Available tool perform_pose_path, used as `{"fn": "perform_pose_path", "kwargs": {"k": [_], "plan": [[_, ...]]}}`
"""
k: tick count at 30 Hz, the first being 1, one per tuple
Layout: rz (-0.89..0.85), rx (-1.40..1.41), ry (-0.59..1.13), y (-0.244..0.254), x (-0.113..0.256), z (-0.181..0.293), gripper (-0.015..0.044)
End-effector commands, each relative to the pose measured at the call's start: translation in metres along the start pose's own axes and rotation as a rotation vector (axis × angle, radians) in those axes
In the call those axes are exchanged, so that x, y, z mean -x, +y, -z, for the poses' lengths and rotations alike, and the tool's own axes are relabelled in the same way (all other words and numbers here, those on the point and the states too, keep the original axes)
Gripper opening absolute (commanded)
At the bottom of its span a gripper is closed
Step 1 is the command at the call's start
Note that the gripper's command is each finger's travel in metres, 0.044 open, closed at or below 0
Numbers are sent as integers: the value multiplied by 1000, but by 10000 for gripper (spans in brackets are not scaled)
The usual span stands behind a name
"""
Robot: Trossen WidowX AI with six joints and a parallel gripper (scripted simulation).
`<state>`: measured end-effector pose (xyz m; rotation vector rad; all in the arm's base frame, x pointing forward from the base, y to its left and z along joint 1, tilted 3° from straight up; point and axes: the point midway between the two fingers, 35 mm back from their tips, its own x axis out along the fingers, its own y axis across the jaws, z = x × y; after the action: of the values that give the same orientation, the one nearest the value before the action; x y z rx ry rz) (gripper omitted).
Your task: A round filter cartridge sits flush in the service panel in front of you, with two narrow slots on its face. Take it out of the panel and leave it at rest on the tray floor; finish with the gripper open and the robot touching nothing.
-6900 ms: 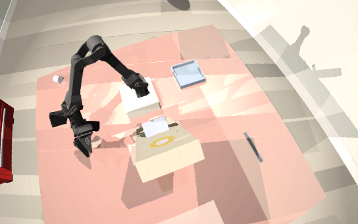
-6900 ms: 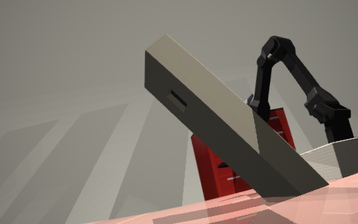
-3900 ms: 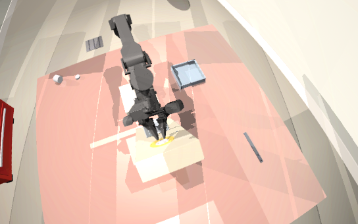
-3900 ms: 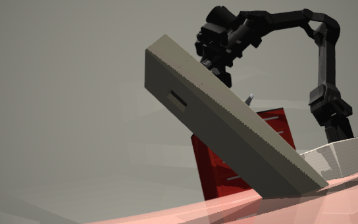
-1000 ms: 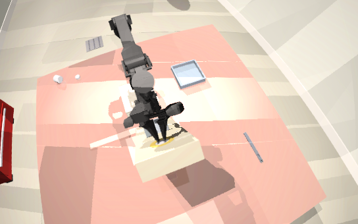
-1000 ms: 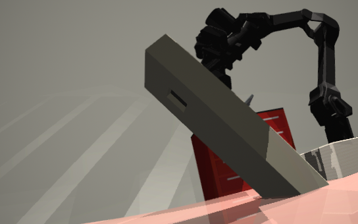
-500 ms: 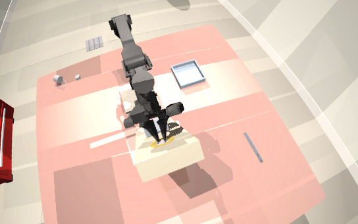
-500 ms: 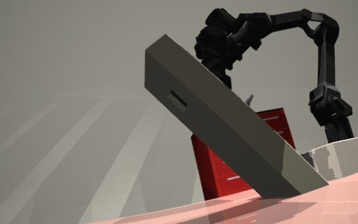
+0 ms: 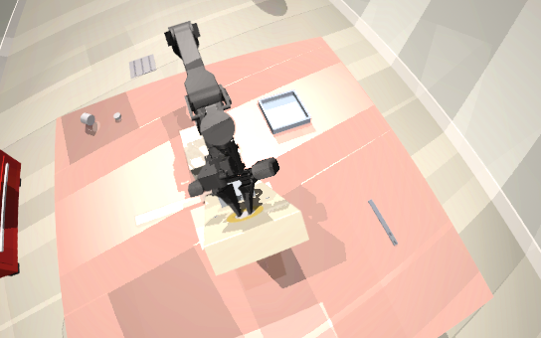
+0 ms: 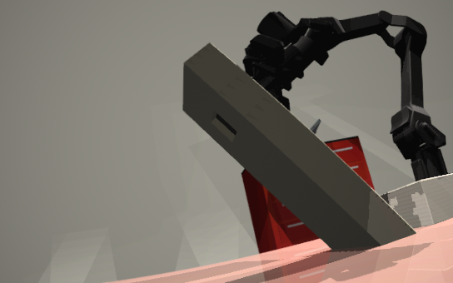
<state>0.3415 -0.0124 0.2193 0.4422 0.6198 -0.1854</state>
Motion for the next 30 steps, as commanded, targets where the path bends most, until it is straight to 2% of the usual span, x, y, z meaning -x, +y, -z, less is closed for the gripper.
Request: {"fn": "perform_pose_path", "kwargs": {"k": [1,23,30], "plan": [[2,4,5,-1,-3,2,93],[2,4,5,-1,-9,2,93],[1,0,2,0,-5,1,46]]}}
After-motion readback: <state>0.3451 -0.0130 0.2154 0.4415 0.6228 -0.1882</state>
